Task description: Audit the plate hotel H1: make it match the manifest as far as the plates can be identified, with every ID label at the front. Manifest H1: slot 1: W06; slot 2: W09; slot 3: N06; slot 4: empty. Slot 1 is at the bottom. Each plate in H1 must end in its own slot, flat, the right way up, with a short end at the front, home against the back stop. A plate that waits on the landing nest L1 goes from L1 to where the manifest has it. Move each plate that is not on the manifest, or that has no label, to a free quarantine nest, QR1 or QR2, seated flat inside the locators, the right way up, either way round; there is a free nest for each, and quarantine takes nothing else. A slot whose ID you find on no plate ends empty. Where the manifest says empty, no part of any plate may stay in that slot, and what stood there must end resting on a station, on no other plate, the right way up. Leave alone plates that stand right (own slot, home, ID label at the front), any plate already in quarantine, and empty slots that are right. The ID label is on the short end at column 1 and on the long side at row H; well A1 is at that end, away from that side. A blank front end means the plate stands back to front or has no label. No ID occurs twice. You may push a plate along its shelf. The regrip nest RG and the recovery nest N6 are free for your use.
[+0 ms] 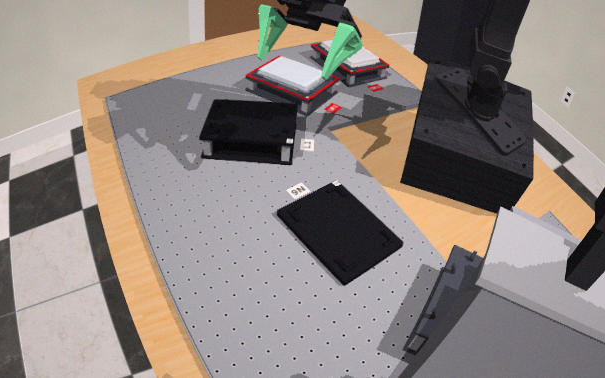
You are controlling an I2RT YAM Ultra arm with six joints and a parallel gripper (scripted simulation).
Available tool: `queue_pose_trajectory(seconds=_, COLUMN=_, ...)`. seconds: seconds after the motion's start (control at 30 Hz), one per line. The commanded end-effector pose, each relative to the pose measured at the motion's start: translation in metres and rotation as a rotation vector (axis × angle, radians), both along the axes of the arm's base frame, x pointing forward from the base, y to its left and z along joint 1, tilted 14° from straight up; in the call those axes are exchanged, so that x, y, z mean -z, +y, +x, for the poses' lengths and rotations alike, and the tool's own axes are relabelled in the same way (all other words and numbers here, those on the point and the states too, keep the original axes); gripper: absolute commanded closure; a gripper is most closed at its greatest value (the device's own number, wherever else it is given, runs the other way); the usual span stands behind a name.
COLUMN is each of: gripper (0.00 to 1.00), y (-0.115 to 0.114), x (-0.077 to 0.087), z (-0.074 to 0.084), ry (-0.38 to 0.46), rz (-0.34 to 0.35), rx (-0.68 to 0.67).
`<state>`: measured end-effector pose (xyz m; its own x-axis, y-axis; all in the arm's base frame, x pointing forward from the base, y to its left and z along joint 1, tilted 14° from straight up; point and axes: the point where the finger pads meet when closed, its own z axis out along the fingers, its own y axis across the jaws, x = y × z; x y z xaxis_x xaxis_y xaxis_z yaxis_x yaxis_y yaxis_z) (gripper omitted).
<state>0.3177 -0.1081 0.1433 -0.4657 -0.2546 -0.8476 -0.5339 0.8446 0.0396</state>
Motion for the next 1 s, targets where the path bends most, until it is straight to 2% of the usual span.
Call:
queue_pose_trajectory(seconds=0.0, gripper=0.0, y=0.009, x=-0.006, z=0.0, ry=-0.016, rz=-0.002, rx=0.014)
queue_pose_trajectory(seconds=0.1, gripper=0.0, y=0.012, x=-0.007, z=0.0, ry=-0.015, rz=-0.004, rx=0.015)
queue_pose_trajectory(seconds=0.97, gripper=0.0, y=0.09, x=-0.018, z=-0.004, ry=-0.019, rz=0.0, rx=0.016)
